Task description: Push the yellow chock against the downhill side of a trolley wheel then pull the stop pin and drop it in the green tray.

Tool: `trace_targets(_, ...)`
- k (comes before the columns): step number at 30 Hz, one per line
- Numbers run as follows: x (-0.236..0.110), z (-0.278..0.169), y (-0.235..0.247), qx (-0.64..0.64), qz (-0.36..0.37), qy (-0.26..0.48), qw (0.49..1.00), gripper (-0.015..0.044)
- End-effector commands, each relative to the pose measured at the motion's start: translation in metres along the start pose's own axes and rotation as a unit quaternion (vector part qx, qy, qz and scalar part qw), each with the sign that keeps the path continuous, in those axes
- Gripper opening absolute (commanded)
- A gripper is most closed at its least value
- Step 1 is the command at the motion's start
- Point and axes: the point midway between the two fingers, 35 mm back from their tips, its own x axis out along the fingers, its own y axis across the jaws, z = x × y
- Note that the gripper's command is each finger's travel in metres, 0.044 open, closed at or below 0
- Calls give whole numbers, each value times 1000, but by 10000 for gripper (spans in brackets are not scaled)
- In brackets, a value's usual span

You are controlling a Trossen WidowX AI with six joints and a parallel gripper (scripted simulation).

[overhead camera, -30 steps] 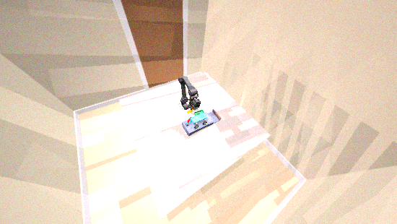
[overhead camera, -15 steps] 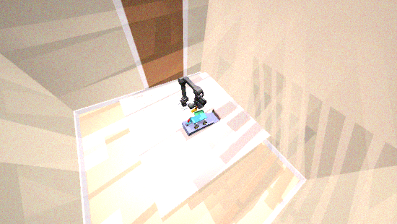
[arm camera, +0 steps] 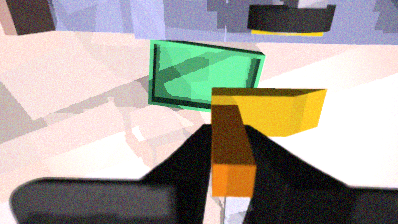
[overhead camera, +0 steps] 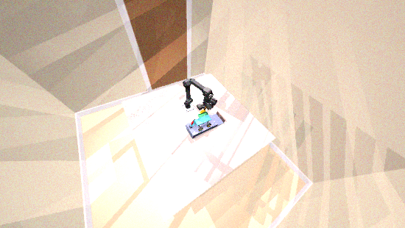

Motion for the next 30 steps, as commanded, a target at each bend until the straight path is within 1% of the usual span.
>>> trace_targets(1, -1, 4, 15, 2, 4, -5, 1000, 0)
trace_targets(13, 1, 16, 63, 2, 6, -5, 1000, 0)
trace_targets(20, 1, 17, 69, 3, -49, -5, 999, 0)
trace_targets(24, 1, 18, 69, 3, -51, -5, 999, 0)
trace_targets(30, 6, 34, 70, 3, -51, -5, 999, 0)
